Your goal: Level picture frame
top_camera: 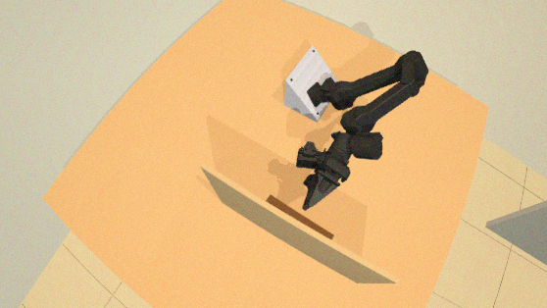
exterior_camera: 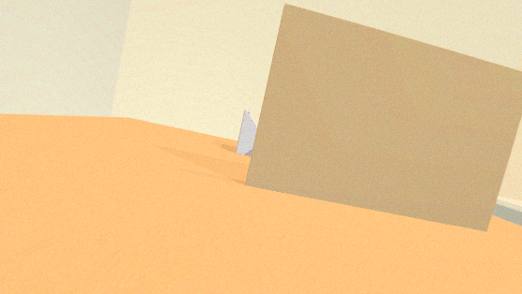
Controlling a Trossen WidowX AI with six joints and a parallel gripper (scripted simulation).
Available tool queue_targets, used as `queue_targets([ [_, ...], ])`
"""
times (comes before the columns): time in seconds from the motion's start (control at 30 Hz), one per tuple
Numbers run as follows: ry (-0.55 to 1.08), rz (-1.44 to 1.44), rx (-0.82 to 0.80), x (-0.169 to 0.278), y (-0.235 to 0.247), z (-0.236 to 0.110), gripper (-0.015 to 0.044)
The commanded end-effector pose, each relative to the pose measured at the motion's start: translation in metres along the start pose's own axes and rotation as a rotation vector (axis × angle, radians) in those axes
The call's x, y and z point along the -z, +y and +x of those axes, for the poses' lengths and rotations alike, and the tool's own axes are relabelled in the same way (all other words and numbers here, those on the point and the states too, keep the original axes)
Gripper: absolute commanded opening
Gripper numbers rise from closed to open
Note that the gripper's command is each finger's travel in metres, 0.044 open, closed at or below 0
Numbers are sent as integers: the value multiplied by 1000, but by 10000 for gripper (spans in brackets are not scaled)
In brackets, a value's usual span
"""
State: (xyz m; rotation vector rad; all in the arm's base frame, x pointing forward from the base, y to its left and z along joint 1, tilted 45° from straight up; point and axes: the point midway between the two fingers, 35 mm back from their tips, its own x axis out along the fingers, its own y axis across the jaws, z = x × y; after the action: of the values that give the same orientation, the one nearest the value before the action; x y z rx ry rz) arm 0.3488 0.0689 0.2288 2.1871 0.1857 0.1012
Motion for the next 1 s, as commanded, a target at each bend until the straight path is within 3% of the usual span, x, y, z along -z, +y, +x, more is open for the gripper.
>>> queue_targets([
  [0.0, 4, 3, 1, 1, 0, 2, 260],
  [0.97, 5, 3, 0, 1, 0, 40, 260],
])
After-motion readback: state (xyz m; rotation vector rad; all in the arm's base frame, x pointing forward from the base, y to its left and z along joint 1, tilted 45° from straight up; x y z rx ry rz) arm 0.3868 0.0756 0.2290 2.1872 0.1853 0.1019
